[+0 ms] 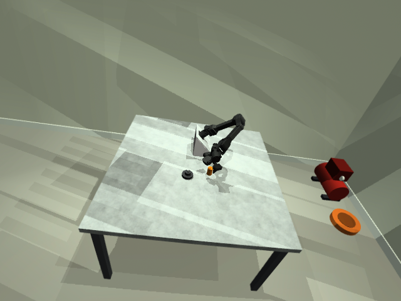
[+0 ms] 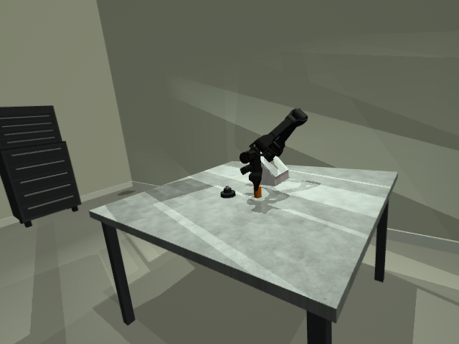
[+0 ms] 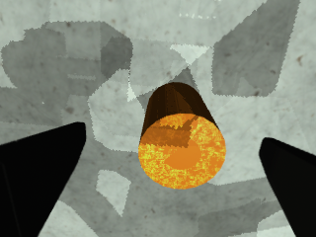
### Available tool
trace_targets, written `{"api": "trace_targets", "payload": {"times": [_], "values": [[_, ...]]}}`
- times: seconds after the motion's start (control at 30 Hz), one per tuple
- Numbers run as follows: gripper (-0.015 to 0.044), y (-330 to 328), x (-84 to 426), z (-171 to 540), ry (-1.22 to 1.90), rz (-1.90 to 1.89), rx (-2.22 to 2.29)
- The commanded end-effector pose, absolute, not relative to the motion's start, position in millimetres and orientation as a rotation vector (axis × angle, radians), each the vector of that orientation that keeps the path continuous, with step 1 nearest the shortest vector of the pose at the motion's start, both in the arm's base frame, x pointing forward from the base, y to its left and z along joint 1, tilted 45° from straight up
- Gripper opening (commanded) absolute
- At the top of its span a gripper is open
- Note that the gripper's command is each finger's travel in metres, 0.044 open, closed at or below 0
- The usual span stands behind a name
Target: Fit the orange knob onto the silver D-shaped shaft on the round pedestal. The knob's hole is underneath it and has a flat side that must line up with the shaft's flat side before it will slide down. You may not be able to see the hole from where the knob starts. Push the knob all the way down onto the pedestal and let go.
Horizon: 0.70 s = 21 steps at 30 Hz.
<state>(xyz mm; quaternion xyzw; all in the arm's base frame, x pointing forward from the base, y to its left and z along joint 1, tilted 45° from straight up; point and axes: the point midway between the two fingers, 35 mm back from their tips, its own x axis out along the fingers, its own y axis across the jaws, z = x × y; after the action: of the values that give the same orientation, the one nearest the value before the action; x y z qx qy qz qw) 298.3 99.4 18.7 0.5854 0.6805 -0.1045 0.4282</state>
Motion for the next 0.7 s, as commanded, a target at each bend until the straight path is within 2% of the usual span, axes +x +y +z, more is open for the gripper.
{"api": "trace_targets", "payload": {"times": [0.0, 0.67], "values": [[0.044, 104.2, 297.0, 13.3, 1.706, -0.265, 1.464], [0.044, 127.3, 295.7, -8.4, 1.708, -0.261, 1.468]]}}
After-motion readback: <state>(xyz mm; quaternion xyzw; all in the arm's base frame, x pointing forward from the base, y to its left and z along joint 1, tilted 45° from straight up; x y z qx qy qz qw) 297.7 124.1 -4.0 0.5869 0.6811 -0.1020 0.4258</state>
